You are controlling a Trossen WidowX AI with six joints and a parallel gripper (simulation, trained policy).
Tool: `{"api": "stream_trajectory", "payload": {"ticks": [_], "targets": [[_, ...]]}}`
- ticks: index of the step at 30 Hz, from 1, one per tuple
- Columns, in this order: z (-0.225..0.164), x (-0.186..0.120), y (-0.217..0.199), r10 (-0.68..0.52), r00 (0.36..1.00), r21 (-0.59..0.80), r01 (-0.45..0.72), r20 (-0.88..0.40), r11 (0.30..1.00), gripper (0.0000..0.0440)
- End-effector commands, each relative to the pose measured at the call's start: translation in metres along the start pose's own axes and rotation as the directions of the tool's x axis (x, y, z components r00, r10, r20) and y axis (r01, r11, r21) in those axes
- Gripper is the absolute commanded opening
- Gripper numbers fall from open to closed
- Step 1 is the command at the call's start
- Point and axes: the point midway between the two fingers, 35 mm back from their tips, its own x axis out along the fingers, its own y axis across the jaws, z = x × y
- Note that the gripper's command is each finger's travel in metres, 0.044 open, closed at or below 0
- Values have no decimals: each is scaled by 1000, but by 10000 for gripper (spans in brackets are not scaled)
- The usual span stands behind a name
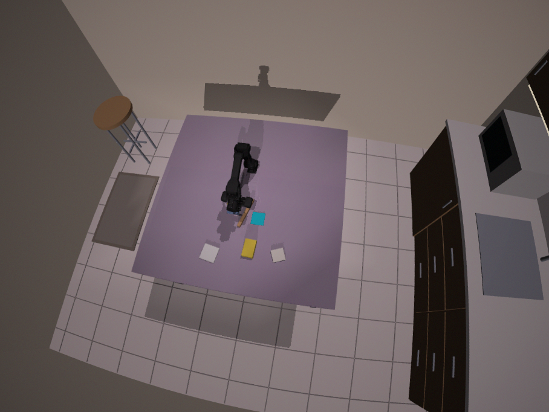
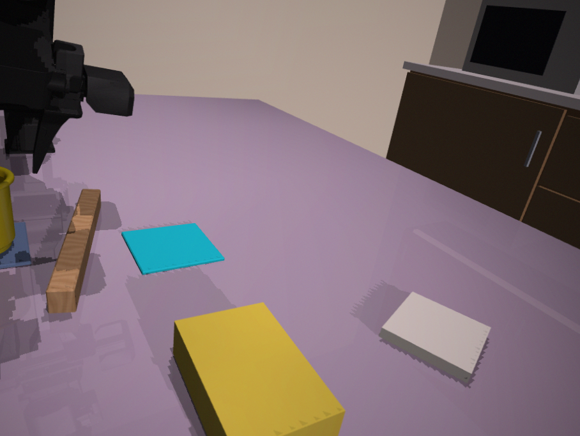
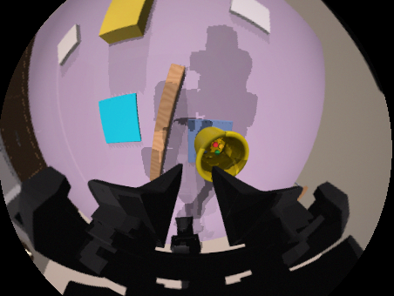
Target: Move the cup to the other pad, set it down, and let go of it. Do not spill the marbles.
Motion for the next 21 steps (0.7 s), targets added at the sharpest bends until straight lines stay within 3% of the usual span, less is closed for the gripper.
{"api": "stream_trajectory", "payload": {"ticks": [1, 12, 21], "targets": [[-2, 15, -5, -5, 1000, -23, 4, -19, 1000, 173], [-3, 51, -6, 11, 999, -127, -17, -44, 992, 182], [-2, 60, -7, 12, 999, -250, -22, -40, 968, 0]]}}
